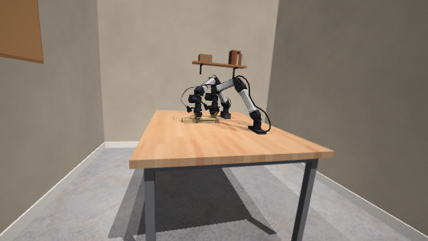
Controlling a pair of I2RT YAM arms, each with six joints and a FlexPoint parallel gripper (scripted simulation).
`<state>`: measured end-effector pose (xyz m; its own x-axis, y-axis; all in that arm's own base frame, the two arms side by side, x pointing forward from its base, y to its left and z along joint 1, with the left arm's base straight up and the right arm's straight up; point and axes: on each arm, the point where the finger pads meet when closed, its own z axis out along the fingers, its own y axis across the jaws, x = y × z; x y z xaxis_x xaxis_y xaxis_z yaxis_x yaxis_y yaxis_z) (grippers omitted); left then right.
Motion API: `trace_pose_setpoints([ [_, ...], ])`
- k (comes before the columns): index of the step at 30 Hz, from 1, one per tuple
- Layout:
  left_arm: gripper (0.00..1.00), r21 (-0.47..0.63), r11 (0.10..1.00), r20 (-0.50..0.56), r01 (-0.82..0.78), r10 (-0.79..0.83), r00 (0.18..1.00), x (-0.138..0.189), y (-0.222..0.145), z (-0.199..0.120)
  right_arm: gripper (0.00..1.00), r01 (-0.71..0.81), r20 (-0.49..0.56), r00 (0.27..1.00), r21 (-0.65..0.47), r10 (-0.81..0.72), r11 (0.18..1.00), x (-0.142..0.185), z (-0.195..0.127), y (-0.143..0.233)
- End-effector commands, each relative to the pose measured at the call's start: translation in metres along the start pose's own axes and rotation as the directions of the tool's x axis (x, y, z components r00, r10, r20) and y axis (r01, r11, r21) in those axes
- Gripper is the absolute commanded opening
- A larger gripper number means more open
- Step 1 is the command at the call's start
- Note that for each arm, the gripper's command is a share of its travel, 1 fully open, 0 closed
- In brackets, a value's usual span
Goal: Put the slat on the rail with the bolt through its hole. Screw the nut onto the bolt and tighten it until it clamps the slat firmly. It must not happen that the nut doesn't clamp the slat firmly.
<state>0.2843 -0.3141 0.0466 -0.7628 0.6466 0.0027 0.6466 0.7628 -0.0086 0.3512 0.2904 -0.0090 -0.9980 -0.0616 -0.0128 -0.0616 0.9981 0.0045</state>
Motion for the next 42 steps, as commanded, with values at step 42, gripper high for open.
trace_pose_setpoints([
  [42, 0.36, 0.02, 0.47, 0.017, 0.883, -0.883, 0.469, -0.002, 0.0007, -0.0185, 0.67, -0.001, 0.013, 1.0, -0.01, 0.001, 1.0, -0.0029, -0.0053, 0.0012],
])
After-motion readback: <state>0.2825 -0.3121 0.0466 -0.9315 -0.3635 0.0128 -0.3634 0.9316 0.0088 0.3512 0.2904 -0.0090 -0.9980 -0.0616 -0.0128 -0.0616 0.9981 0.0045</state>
